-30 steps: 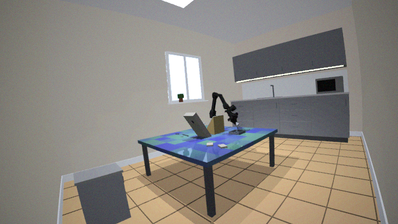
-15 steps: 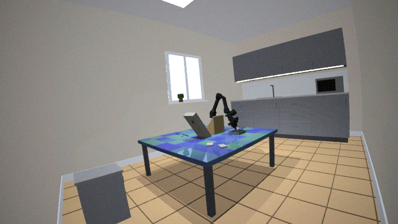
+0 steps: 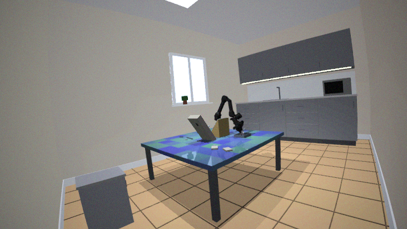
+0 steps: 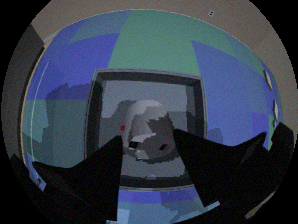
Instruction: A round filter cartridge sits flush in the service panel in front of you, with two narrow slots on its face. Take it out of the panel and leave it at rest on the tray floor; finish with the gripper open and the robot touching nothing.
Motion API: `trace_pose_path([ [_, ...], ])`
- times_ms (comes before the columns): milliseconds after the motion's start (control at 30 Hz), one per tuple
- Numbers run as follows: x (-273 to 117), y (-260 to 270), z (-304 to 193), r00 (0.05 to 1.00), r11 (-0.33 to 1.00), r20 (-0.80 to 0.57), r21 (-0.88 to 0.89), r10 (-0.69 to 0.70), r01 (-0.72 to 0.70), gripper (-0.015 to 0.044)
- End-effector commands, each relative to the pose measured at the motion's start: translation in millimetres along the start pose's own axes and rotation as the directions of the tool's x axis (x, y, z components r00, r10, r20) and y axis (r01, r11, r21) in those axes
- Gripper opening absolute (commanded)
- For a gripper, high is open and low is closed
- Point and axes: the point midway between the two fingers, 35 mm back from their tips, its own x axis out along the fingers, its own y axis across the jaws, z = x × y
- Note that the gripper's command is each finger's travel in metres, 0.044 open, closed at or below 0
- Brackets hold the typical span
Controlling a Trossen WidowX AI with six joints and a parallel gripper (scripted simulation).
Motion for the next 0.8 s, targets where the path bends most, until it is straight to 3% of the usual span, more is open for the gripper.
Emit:
trace_pose_path([
  [0, 0, 0, 0, 1.000, 1.000, 0.000, 0.000, 0.000, 0.000, 0.0315],
  [167, 0, 0, 0, 1.000, 1.000, 0.000, 0.000, 0.000, 0.000, 0.0440],
  [300, -6, 0, 5, 1.000, 1.000, 0.000, 0.000, 0.000, 0.000, 0.0440],
  [500, -59, 0, 35, 1.000, 1.000, 0.002, 0.000, -0.001, 0.001, 0.0440],
  [767, -52, 1, 36, 1.000, 1.000, 0.018, 0.000, 0.003, -0.003, 0.0440],
])
